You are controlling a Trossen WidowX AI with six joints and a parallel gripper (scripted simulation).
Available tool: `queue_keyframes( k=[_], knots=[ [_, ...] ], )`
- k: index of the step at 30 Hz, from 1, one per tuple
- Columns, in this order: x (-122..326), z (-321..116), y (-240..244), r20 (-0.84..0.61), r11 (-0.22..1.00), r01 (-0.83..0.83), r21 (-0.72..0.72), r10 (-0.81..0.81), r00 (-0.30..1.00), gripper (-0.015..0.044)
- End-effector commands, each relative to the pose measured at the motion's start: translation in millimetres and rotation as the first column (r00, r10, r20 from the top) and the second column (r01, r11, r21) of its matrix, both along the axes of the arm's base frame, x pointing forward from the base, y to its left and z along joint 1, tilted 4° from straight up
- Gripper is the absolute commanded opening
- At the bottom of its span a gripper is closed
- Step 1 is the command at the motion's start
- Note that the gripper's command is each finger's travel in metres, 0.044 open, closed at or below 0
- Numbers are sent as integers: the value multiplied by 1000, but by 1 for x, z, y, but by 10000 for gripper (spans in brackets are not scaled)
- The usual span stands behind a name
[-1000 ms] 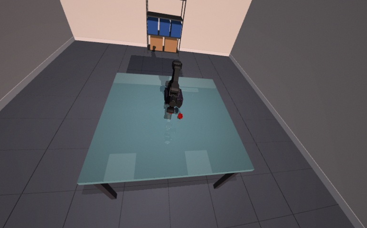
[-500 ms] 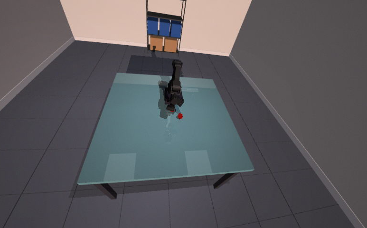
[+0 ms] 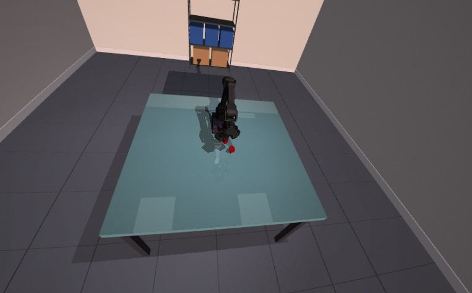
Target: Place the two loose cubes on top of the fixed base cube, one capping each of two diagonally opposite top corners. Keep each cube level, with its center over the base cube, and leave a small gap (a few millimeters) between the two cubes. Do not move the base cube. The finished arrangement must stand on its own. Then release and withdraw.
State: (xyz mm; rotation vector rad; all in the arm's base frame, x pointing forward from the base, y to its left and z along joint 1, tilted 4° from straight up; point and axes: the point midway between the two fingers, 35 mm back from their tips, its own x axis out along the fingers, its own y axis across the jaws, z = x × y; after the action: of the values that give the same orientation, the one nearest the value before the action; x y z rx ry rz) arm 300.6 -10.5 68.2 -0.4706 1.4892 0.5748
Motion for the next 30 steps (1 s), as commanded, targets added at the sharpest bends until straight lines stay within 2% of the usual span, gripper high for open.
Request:
queue_keyframes(
  k=[1, 15, 30],
  knots=[
    [-1, -1, 8, -8, 993, 118, -2, -118, 993, 105],
    [-4, -2, 34, -33, 869, 495, -11, -495, 868, 105],
    [-10, -3, 61, -55, 585, 810, -31, -811, 583, 105]
  ],
)
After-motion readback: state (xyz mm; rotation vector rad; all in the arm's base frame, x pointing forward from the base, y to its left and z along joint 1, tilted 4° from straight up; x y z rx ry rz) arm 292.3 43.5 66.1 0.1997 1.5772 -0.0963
